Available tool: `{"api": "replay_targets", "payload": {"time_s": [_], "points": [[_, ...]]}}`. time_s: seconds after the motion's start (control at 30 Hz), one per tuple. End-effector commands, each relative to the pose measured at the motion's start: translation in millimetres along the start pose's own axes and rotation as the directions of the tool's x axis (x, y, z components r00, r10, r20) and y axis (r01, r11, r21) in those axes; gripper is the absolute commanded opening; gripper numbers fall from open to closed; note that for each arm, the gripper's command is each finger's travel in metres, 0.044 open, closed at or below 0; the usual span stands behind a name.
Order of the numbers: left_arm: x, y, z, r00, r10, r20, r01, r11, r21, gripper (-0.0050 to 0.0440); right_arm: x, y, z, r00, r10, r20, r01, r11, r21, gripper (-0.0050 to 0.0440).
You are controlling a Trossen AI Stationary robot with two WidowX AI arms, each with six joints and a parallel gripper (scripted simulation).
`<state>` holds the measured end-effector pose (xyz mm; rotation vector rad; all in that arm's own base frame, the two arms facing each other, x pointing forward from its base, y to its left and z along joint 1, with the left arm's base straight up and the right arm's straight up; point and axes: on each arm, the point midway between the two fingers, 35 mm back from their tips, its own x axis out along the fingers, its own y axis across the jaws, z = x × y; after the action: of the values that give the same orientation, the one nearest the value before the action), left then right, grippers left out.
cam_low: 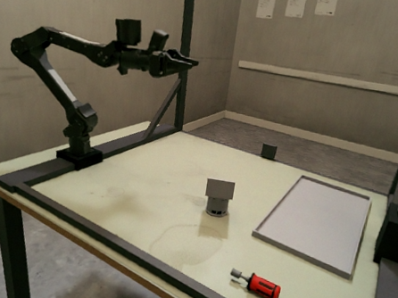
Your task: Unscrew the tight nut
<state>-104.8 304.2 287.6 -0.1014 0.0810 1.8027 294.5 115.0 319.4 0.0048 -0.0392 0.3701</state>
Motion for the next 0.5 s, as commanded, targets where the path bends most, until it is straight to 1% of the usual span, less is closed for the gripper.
{"api": "replay_targets", "payload": {"time_s": [0.0, 0.07, 0.23, 0.37, 0.47], "points": [[-12.3, 16.4, 27.8, 0.984, 0.123, 0.127, -0.122, 0.992, -0.013, 0.0400, -3.6, -20.6, 13.4, 0.997, -0.061, 0.036, 0.061, 0.998, 0.003, 0.0400], [-16.5, 24.1, 37.9, 0.968, 0.179, 0.175, -0.177, 0.984, -0.025, 0.0400, -1.9, -30.3, 13.4, 0.995, -0.092, 0.033, 0.092, 0.996, 0.002, 0.0400], [-16.5, 24.1, 37.9, 0.968, 0.179, 0.175, -0.178, 0.984, -0.022, 0.0400, -1.9, -30.2, 13.4, 0.995, -0.092, 0.033, 0.092, 0.996, 0.001, 0.0400], [-16.0, 24.7, 41.9, 0.967, 0.178, 0.180, -0.177, 0.984, -0.021, 0.0400, 12.3, -35.0, 2.1, 0.987, -0.152, -0.057, 0.156, 0.984, 0.084, 0.0400], [-16.0, 24.7, 41.9, 0.967, 0.178, 0.180, -0.177, 0.984, -0.021, 0.0400, 22.6, -39.1, -6.9, 0.974, -0.190, -0.126, 0.207, 0.968, 0.140, 0.0400]]}}
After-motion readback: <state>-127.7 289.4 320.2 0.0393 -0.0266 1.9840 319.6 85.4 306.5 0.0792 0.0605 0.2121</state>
